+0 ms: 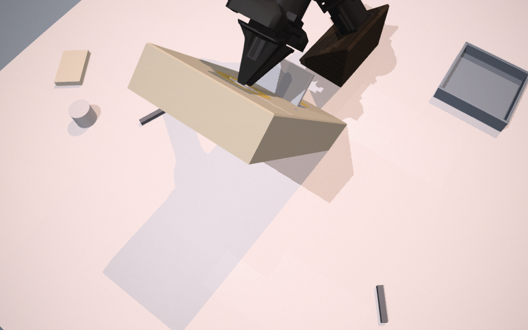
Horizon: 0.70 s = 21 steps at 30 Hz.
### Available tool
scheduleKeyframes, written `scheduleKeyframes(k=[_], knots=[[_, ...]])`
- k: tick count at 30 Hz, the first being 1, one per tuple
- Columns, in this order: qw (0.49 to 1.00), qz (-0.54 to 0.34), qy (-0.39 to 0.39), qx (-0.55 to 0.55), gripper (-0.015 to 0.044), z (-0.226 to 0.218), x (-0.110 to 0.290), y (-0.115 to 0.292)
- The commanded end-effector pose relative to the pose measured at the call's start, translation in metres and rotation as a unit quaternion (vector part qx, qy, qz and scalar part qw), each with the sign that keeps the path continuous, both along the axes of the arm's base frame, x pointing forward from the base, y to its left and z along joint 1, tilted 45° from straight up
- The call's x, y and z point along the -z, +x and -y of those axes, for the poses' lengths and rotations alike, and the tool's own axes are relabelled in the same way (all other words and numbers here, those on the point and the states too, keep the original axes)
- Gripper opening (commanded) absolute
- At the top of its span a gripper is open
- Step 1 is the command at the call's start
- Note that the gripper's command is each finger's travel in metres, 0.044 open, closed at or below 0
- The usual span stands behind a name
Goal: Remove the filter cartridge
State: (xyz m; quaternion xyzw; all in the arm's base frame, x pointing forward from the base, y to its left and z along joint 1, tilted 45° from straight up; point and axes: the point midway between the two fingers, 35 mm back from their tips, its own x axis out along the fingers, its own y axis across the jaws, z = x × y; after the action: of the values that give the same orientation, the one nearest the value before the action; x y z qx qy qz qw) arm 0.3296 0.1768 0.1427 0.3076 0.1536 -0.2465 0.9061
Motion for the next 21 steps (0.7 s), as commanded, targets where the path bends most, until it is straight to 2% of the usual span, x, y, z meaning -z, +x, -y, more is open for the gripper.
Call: scheduleKeyframes(k=[1, 21], knots=[[1.000, -0.002, -0.001, -0.002, 0.0111, 0.0005, 0.0019, 0.0010], [1.000, -0.002, -0.001, -0.002, 0.0111, 0.0044, 0.0064, 0.0100]])
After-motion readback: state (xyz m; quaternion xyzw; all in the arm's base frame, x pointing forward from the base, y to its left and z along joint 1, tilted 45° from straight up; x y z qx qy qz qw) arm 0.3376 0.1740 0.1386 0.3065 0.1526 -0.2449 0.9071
